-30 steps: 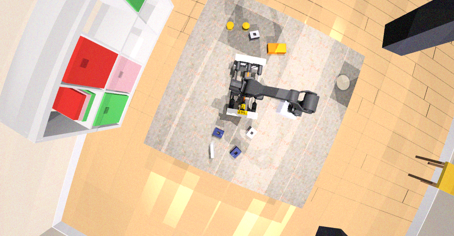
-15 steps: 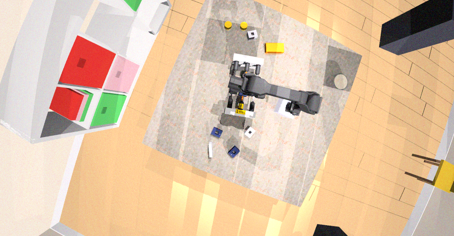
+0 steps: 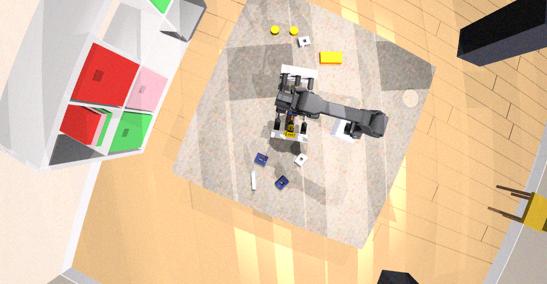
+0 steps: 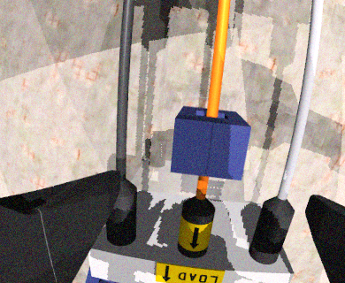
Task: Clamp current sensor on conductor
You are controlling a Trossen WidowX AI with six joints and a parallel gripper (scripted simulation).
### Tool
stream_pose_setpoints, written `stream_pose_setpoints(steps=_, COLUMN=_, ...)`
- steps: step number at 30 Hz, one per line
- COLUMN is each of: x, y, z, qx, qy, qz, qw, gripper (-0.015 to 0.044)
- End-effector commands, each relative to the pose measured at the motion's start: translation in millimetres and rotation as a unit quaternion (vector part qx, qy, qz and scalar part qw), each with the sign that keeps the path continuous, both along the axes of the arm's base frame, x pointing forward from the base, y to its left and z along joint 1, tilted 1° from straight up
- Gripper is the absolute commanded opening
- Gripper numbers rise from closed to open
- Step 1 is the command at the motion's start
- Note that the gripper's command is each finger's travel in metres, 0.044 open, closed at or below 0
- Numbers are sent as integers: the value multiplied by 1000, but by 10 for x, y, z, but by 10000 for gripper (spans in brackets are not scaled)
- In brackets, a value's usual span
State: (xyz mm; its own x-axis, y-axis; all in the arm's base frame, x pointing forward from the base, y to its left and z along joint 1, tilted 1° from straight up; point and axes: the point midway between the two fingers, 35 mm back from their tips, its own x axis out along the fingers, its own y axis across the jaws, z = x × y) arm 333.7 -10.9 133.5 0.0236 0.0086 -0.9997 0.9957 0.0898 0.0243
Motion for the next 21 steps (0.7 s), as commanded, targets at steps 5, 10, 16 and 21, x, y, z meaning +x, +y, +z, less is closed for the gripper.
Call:
stream_pose_setpoints(steps=5, x=6, y=7, z=14, qx=2, qy=-2, qz=2, qw=1000, gripper=440)
stream_pose_setpoints(steps=10, x=6, y=7, z=14, qx=2, qy=-2, qz=2, qw=1000, gripper=440)
stream_pose_setpoints(steps=16, x=6, y=7, z=14, qx=2, qy=-2, qz=2, qw=1000, gripper=440)
stream_pose_setpoints(steps=21, x=-92, y=140, z=-42, qx=-32, qy=11, qz=16, qw=999, gripper=440)
